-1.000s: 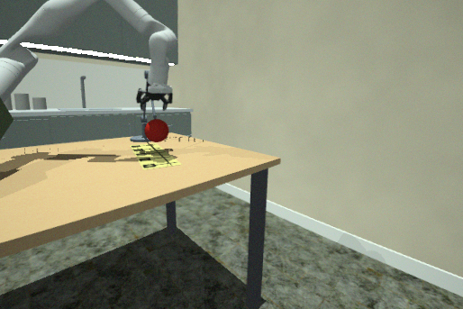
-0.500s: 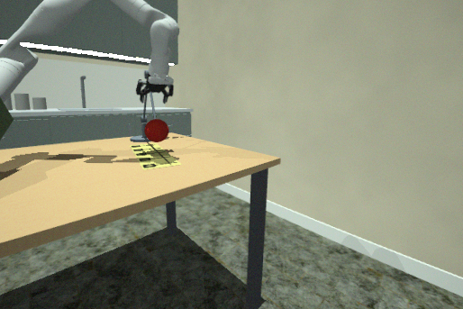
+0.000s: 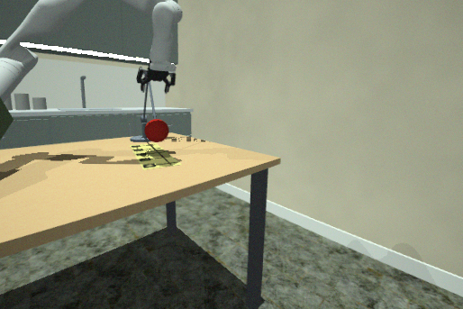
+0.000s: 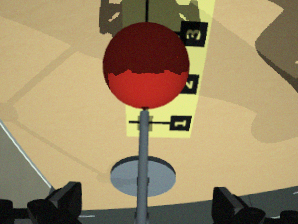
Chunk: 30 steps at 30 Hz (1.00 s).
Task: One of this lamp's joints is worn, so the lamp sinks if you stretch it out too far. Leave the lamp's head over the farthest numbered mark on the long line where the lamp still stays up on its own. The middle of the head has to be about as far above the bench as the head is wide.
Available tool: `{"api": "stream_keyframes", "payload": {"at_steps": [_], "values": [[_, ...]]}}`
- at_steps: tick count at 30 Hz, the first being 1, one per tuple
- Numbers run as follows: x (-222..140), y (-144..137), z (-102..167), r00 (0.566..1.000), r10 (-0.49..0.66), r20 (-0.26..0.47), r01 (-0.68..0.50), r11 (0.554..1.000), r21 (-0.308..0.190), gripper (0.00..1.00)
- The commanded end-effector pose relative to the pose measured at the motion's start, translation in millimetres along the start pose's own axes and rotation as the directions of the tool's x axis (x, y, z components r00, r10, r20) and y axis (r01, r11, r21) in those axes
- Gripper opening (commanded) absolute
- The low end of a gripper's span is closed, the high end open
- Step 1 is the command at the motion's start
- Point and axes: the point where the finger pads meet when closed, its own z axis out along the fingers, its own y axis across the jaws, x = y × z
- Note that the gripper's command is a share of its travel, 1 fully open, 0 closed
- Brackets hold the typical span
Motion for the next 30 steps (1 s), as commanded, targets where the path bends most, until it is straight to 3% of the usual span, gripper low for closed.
{"api": "stream_keyframes", "payload": {"at_steps": [1, 5, 30], "values": [[0.9, -2.6, -14.5, 1.000, -0.004, -0.004, 0.004, 1.000, 0.012, 1.00], [0.6, -1.7, -30.7, 1.000, -0.003, -0.004, 0.003, 1.000, 0.009, 1.00], [-0.6, -0.1, -27.5, 1.000, -0.002, -0.003, 0.002, 1.000, 0.004, 1.00]]}}
